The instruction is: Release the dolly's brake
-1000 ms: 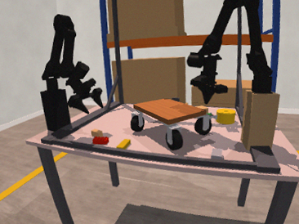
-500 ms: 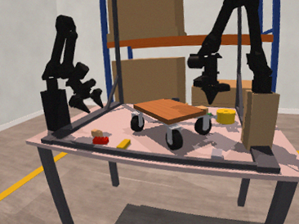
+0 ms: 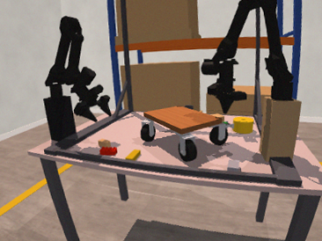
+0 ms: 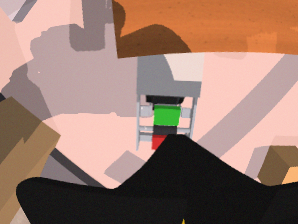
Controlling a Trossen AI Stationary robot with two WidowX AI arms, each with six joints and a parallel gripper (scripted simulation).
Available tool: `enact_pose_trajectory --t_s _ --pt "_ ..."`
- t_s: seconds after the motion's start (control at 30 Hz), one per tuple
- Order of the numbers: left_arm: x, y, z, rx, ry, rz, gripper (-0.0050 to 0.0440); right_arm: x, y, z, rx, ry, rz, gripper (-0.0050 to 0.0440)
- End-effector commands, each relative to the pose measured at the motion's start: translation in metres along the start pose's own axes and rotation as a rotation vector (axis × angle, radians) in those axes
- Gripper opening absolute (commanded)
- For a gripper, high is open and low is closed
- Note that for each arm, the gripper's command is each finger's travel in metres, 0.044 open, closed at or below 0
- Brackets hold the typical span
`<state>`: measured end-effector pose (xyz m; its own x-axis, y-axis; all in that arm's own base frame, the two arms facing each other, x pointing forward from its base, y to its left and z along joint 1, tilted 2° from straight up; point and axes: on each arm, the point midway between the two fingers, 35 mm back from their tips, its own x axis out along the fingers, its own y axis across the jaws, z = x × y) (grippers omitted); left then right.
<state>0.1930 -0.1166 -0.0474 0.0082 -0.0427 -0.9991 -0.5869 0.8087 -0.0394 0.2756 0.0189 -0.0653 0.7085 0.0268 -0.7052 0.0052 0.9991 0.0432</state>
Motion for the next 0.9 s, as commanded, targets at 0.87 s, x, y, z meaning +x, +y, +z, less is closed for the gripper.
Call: enact_pose_trajectory --t_s 0.87 --pt "0.027 -0.001 0.0 0.001 0.003 -0.004 -0.005 -0.001 0.001 -0.001 -0.005 0.0 0.002 0.044"
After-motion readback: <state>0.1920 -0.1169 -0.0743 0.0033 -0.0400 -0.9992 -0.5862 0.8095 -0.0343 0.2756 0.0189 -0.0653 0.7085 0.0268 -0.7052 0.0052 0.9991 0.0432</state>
